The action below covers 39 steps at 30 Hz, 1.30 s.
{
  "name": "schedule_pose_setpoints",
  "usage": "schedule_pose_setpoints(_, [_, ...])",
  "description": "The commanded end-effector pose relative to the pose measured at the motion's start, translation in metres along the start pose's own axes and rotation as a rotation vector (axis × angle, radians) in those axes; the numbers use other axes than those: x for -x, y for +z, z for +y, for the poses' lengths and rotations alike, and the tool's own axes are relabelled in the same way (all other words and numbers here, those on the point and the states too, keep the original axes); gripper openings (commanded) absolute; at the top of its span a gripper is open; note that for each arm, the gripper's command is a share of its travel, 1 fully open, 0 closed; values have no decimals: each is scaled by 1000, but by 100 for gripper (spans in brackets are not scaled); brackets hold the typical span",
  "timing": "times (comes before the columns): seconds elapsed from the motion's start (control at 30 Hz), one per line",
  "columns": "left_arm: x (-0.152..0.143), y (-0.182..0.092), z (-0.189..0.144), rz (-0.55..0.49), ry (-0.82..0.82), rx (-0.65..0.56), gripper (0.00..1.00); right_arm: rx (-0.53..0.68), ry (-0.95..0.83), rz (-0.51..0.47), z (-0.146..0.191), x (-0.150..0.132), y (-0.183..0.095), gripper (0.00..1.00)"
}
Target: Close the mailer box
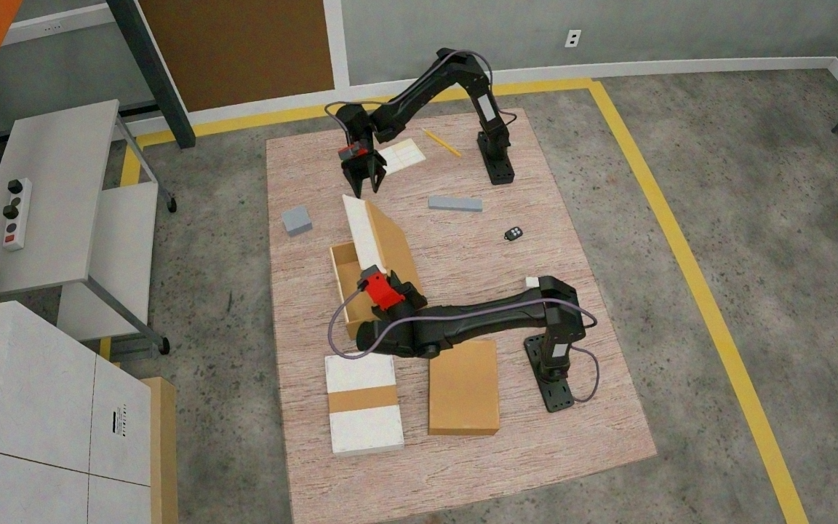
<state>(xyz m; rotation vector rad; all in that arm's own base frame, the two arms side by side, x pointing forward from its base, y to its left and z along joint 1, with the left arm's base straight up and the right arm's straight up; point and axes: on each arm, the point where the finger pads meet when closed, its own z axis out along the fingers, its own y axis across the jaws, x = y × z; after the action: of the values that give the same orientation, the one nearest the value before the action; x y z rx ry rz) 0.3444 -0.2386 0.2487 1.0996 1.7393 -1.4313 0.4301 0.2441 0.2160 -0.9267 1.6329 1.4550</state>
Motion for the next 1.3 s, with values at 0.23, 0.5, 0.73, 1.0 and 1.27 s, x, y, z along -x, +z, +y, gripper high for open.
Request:
schedule_pose_setpoints(0.23, [-3, 4, -6, 21, 9, 9, 1, 5, -16, -17, 0, 5, 0, 49])
schedule_pose_setpoints(0.5, [-3, 4, -6, 21, 9, 9, 1, 16, -27, -14, 8, 8, 14, 49])
schedule_pose_setpoints(0.73, [-3, 4, -6, 21, 9, 9, 1, 14, -1, -8, 1, -2, 21, 49])
schedule_pose_setpoints(1.0, [-3, 4, -6, 21, 9, 9, 1, 15, -25, -14, 6, 6, 30, 49])
schedule_pose_setpoints(1.27, [-3, 4, -6, 21, 9, 9, 1, 17, -38, -17, 8, 10, 38, 49])
